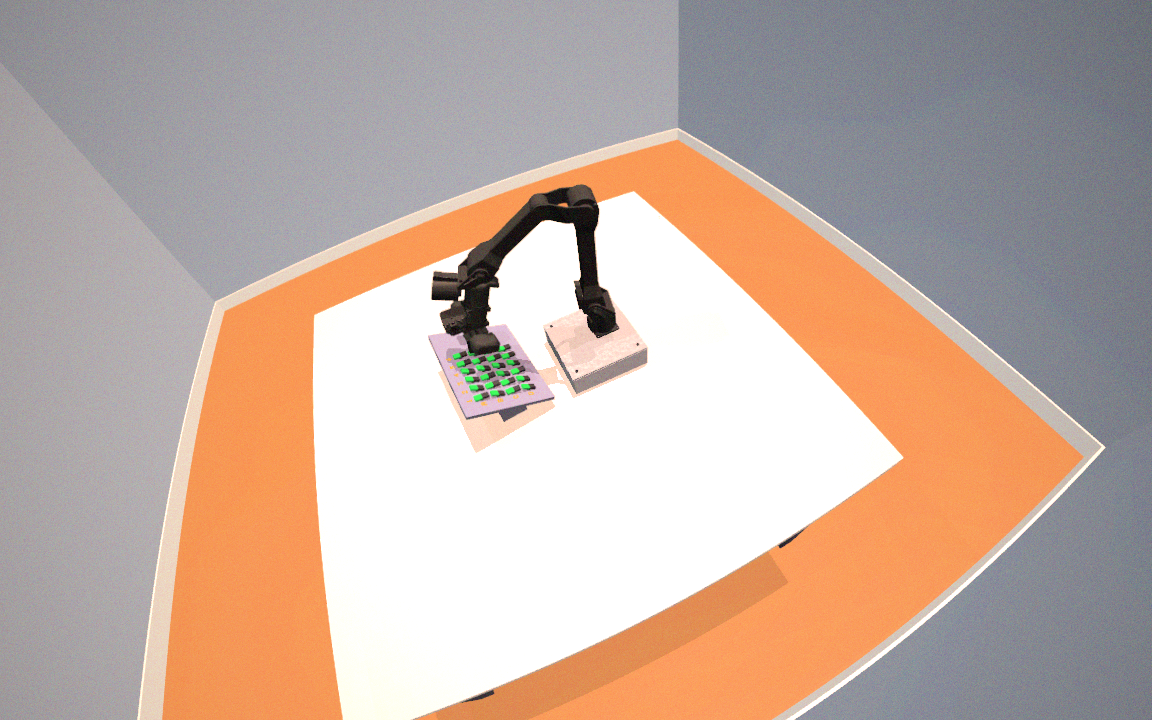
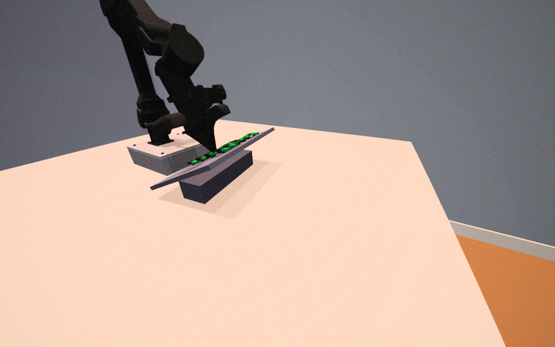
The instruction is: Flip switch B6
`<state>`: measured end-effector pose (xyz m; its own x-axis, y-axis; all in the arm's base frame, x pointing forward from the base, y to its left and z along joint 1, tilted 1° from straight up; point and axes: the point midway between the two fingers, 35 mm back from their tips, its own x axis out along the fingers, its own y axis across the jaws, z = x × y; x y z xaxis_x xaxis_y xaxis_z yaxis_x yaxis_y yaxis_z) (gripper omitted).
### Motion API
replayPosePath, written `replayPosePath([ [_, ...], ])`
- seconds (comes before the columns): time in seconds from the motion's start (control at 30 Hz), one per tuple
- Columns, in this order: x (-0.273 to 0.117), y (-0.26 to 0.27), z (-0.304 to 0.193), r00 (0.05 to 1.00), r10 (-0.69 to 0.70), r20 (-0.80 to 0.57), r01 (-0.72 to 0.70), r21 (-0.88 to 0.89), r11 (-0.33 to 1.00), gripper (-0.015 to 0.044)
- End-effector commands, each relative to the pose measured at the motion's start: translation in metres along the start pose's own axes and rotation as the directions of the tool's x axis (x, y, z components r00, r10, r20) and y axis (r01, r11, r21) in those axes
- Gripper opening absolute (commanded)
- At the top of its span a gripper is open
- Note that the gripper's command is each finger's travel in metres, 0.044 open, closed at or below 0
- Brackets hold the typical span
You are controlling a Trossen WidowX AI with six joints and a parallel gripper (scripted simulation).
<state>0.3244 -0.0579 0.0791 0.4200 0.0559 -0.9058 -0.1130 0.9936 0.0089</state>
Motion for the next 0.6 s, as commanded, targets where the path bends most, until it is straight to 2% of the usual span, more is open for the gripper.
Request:
replayPosePath([
  [0.0, 0.001, -0.001, -0.001, 1.000, -0.006, -0.003, 0.006, 0.005, 1.000, 0.0000],
  [0.3, -0.001, 0.000, 0.000, 1.000, 0.000, -0.001, 0.000, 0.001, 1.000, 0.0000],
  [0.47, -0.060, -0.001, -0.003, 1.000, -0.006, 0.020, 0.006, 0.004, 1.000, 0.0000],
  [0.57, -0.063, -0.001, -0.003, 1.000, -0.006, 0.021, 0.006, 0.005, 1.000, 0.0000],
])
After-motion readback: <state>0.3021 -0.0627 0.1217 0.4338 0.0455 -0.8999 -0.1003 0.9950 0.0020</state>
